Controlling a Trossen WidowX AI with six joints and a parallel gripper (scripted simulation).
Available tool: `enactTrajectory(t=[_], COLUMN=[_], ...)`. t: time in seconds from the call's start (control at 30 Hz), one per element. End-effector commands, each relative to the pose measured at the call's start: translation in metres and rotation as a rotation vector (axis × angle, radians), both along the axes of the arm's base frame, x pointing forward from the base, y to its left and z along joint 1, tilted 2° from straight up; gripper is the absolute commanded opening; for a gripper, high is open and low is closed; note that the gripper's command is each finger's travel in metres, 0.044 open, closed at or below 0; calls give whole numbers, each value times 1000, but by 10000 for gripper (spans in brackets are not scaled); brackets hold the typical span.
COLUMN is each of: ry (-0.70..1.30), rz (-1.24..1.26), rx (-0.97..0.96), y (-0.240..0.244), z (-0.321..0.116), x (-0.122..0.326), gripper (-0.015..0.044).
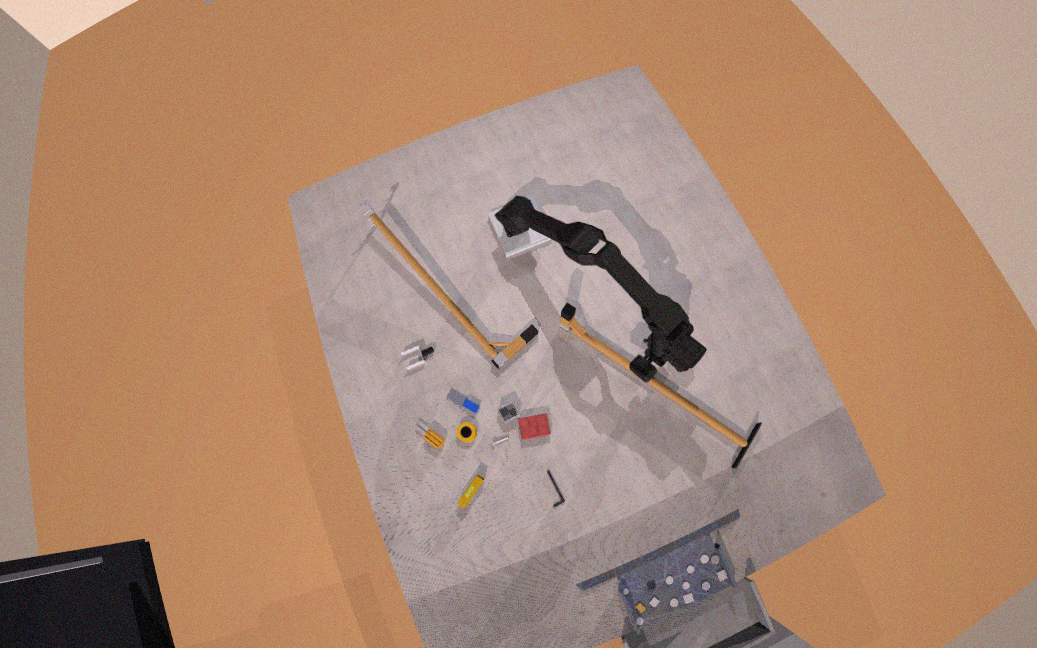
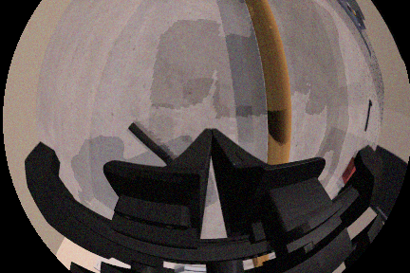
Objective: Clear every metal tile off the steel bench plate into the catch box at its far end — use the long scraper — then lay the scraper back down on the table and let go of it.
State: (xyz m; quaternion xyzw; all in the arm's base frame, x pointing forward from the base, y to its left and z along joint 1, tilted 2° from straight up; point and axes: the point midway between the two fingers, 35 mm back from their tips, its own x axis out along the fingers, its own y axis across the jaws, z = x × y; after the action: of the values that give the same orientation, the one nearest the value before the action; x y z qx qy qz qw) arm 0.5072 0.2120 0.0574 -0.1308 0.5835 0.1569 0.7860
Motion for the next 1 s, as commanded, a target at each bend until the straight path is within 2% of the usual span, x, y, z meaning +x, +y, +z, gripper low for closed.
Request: enactTrajectory(t=[0.0,0.97], ry=[17,-6], rz=[-19,-20], rx=[-8,-2], y=[-1,-22], z=[-11,-11], x=[-1,14], gripper=[0,0])
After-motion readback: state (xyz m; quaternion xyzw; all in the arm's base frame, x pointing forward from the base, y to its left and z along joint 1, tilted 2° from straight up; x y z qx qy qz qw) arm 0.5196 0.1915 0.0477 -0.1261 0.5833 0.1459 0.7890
